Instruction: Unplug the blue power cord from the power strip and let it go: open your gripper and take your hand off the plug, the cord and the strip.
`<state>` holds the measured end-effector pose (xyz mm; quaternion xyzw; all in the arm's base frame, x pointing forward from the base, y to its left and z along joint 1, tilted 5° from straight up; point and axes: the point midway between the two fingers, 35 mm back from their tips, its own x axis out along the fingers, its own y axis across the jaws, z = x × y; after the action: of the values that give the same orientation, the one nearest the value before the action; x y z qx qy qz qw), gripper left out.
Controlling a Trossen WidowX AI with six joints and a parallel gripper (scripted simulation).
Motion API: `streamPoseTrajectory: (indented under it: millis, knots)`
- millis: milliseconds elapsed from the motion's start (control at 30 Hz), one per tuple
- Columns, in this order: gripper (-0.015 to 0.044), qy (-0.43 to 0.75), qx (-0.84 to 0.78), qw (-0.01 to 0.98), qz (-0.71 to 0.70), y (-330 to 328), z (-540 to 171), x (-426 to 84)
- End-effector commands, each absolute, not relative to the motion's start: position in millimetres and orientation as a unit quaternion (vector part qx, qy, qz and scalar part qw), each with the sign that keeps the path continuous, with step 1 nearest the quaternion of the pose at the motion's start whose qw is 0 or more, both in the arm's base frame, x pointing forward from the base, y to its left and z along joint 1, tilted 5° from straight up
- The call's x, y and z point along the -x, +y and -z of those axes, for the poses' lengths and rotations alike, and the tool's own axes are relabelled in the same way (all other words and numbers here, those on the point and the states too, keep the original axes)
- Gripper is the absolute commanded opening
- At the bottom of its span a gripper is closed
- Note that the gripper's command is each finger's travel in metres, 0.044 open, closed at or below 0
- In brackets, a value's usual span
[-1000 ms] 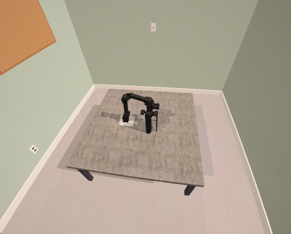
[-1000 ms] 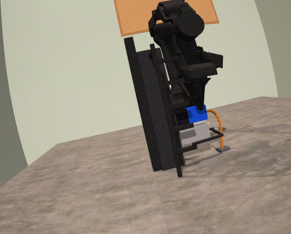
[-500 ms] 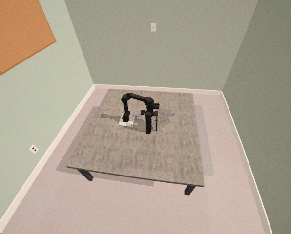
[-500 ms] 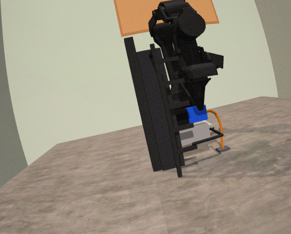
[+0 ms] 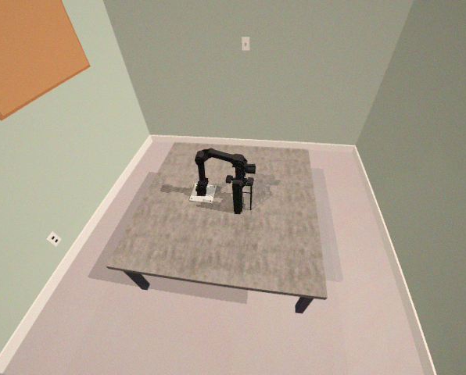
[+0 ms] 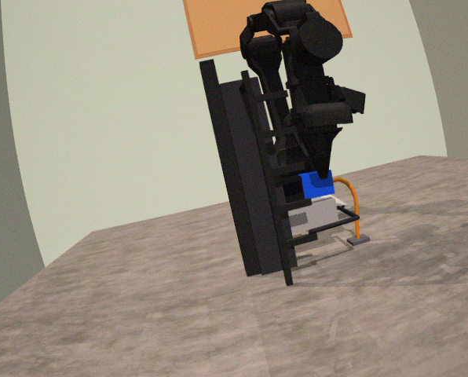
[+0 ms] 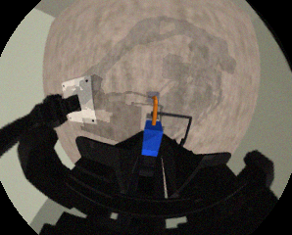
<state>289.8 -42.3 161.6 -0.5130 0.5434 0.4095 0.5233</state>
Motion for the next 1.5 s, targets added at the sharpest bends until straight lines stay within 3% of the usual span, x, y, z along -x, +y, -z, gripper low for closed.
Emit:
streamPoseTrajectory:
  millis: [0, 467, 1033, 1200, 1467]
  knots:
    - [0.0, 0.515, 0.506, 0.535, -0.438, -10.4, -161.2, -293.2]
    - [0.0, 0.514, 0.506, 0.536, -0.439, 12.4, -160.8, -292.6]
    - [0.044, 0.513, 0.506, 0.536, -0.44, 14.2, -163.6, -293.9]
    - [0.044, 0.512, 0.505, 0.537, -0.441, 55.0, -170.1, -296.3]
    - [0.044, 0.512, 0.505, 0.537, -0.441, 56.9, -170.4, -296.3]
